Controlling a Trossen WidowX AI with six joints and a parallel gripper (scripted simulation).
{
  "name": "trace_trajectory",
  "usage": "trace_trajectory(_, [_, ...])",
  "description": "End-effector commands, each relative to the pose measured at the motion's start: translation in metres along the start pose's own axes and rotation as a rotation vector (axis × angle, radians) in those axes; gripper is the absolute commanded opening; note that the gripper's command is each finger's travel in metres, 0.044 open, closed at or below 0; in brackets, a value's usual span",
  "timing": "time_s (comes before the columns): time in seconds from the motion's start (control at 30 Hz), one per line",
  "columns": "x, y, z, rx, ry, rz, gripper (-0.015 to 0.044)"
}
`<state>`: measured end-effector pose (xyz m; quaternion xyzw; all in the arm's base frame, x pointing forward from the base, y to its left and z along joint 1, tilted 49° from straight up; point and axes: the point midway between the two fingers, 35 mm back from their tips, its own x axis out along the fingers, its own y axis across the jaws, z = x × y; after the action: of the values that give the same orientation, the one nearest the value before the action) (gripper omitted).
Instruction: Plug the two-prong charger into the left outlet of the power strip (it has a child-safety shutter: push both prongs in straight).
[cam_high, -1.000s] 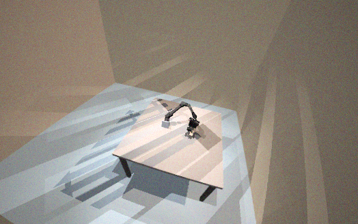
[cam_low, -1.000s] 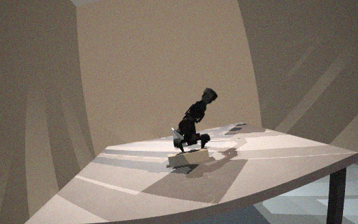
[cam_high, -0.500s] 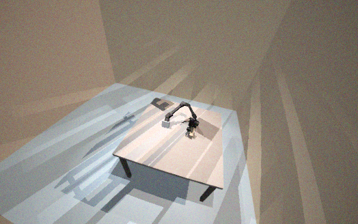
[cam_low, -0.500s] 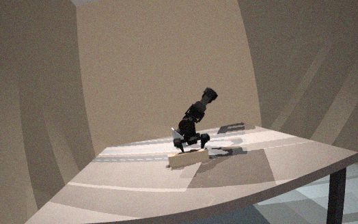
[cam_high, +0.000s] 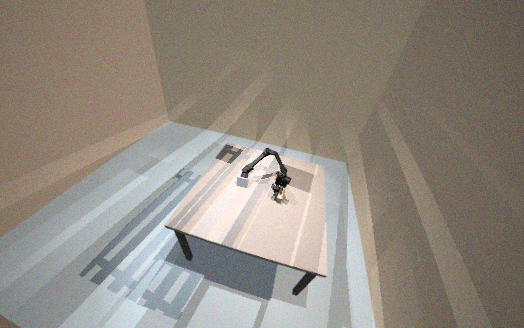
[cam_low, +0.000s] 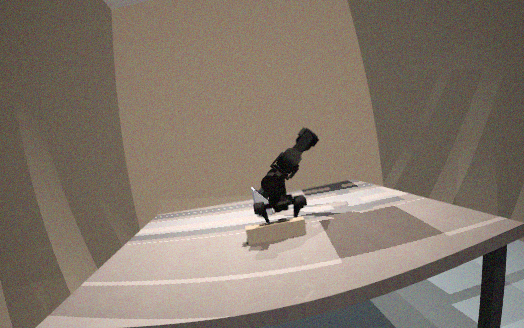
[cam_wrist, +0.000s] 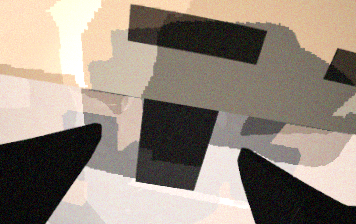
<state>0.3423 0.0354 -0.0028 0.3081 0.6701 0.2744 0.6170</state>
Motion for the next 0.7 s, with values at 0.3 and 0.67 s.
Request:
trace_trajectory(0.3, [0.0, 0.0, -0.013, -0.007, -0.001, 0.002, 0.044])
trace_trajectory(0.67, [0.001, 0.0, -0.024, -0.006, 0.0, 0.002, 0.044])
